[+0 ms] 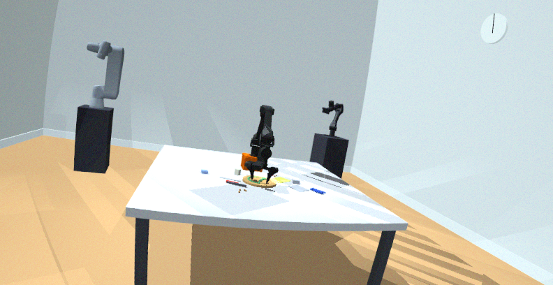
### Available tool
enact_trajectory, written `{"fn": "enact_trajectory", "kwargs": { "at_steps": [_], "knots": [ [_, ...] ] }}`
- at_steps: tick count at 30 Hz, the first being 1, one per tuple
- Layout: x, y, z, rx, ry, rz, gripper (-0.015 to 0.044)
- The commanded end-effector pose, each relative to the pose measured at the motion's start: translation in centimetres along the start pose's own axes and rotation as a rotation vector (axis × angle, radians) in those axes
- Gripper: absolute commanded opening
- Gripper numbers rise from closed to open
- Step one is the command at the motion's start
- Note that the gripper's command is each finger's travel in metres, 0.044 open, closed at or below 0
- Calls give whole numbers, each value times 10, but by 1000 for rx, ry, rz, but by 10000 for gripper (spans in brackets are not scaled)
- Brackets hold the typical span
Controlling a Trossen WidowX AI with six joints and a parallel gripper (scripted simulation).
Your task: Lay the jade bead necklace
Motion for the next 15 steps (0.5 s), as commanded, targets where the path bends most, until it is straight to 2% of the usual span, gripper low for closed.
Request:
{"fn": "enact_trajectory", "kwargs": {
  "at_steps": [1,11,15],
  "knots": [
    [0,-1,0,-1,4,0,440],
    [0,-1,0,-1,4,0,440],
    [-18,-8,4,0,54,2,335]
  ]
}}
Point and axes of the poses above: the point midway between the two fingers, 35 mm back from their tips, its own y axis out along the fingers, its own z axis across the jaws, x = y × z, the point moved 5 cm from there along -y, back along the fingers, and after that the axes turned 9 degrees about -y, right-handed, at the moved point
